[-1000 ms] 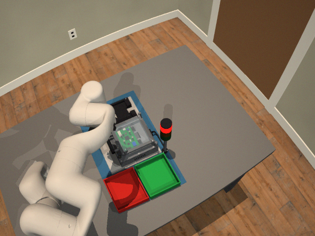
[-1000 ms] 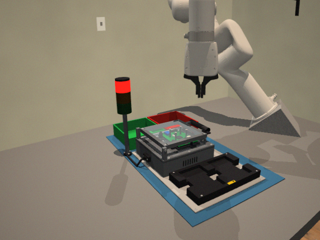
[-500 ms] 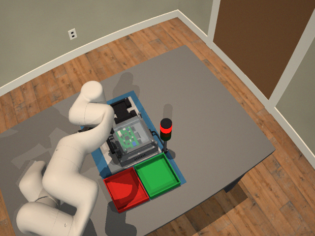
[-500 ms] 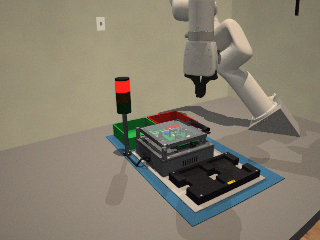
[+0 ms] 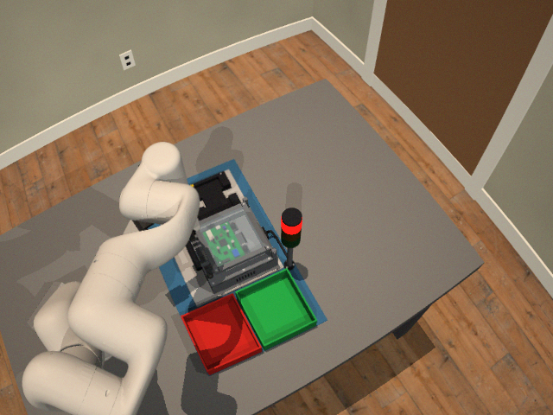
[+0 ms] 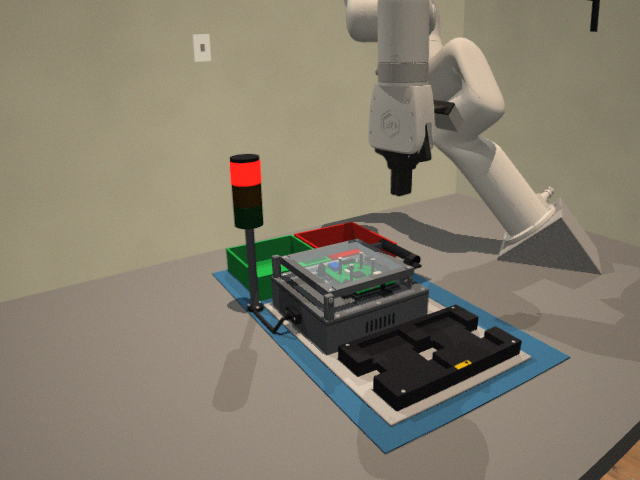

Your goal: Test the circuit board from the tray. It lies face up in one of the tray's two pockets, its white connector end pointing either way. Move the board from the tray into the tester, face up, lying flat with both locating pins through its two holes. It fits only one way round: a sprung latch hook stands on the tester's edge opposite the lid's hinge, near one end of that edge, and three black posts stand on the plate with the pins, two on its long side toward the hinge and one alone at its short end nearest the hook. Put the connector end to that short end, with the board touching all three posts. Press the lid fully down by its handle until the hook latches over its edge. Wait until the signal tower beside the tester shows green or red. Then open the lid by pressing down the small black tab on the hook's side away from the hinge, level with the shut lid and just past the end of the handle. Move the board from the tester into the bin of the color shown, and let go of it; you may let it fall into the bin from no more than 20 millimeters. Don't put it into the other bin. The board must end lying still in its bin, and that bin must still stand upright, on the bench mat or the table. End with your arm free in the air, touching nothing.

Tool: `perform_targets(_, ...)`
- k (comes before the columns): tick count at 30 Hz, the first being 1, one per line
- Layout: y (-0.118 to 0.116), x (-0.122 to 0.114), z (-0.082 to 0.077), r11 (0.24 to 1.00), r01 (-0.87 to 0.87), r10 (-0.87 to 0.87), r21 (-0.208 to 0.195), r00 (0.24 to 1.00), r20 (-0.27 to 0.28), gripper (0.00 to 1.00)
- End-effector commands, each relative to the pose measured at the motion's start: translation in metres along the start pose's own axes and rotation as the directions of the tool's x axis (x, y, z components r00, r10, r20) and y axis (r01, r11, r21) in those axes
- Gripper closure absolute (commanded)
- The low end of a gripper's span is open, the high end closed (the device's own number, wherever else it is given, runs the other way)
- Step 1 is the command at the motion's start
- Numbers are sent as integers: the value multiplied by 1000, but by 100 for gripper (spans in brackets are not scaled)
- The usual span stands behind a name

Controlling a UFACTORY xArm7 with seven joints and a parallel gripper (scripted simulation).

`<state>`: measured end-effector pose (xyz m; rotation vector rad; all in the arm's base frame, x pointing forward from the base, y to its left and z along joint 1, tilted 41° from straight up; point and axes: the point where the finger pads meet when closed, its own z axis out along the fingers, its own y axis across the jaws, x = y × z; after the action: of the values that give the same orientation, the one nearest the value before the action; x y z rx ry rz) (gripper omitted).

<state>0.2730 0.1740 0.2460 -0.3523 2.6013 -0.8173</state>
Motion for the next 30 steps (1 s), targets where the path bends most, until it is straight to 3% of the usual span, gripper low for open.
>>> perform_targets(1,0,-1,-2,995,-103,102,5,995,5,100)
perform_targets(30,0,-1,-2,987,-163,163,5,987,6,100)
